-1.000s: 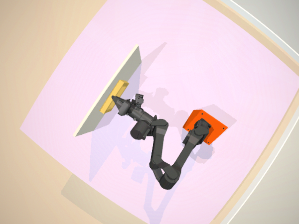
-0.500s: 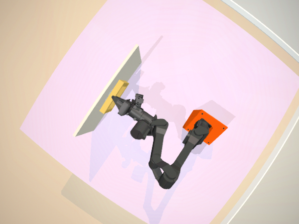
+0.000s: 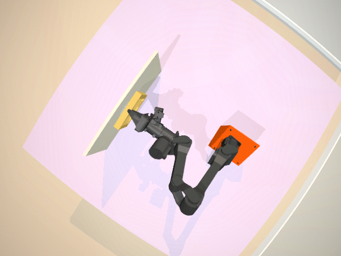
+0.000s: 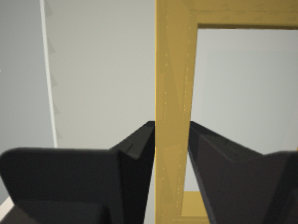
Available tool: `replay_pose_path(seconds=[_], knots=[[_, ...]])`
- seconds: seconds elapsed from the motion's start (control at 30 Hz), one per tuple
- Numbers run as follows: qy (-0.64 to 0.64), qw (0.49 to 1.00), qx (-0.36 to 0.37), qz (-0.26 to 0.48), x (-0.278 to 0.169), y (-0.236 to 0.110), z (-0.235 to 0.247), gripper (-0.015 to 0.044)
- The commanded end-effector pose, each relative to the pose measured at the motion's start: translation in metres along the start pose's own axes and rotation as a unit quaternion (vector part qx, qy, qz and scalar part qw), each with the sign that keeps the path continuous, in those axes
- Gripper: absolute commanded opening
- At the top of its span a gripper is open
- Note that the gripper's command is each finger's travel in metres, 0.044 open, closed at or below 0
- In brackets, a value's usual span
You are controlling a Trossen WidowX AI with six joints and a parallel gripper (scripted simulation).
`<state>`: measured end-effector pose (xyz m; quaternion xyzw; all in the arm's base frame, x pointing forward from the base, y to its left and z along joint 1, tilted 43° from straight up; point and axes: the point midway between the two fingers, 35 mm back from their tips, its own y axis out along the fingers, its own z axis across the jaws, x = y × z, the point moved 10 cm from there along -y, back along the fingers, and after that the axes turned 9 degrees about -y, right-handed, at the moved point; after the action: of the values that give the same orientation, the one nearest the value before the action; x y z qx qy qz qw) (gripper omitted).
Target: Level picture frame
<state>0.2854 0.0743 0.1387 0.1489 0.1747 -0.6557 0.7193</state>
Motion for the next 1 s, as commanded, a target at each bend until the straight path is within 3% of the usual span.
replay_pose_path(seconds=[0.0, 0.97], knots=[[0.000, 1.000, 0.000, 0.001, -0.0001, -0.0001, 0.0003, 0.0000], [0.055, 0.998, 0.000, 0.000, 0.0001, 0.0001, -0.0005, 0.0000]])
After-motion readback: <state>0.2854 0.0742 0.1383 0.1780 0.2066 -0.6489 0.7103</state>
